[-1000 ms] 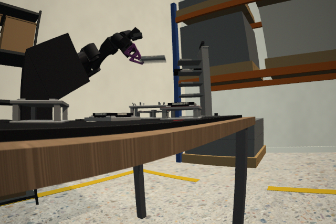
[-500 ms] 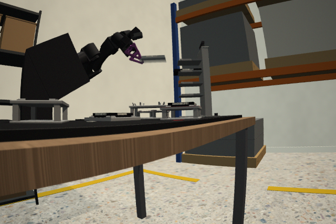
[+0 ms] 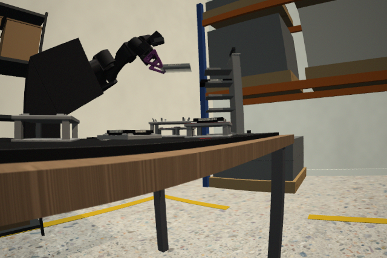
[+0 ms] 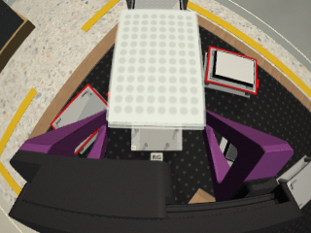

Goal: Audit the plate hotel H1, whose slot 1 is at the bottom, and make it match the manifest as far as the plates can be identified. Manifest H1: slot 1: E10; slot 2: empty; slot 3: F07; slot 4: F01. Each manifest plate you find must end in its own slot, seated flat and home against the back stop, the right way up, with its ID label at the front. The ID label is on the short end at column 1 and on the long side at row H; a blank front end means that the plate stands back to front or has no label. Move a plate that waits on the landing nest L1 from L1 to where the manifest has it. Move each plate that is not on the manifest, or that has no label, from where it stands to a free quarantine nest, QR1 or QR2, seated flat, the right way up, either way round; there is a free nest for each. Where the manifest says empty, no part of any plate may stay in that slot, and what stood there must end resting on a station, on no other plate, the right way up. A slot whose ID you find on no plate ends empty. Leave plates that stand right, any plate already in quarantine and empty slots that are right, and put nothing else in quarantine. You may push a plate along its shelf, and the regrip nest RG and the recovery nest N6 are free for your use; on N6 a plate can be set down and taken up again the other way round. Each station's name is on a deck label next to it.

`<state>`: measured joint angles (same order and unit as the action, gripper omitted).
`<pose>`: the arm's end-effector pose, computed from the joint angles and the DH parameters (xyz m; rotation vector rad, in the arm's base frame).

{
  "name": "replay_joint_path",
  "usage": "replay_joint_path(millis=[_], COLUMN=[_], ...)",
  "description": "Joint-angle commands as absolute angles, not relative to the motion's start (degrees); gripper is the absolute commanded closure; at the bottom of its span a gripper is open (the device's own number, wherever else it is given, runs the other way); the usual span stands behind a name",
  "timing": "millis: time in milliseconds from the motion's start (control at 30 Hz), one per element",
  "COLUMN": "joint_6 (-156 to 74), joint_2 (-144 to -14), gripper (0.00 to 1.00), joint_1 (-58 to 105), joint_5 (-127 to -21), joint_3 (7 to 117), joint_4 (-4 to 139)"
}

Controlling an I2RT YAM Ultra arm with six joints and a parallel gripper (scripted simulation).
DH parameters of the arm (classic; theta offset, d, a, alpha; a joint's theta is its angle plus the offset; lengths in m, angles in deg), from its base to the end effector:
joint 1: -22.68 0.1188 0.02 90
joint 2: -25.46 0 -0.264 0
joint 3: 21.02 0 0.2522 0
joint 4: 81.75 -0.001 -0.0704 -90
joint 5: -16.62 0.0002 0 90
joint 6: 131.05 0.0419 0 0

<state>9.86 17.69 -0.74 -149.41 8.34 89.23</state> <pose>0.0822 0.0098 0.2646 -0.2057 1.6477 1.2550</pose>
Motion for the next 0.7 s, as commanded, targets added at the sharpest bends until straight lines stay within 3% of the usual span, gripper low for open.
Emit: replay_joint_path(millis=[0, 667], joint_6=[9.9, 8.9], joint_2=[17.5, 16.4], gripper=[0.14, 0.14], joint_1=[-0.8, 0.4], joint_5=[-149.1, -147.9], joint_3=[8.3, 8.9], joint_4=[89.7, 89.3])
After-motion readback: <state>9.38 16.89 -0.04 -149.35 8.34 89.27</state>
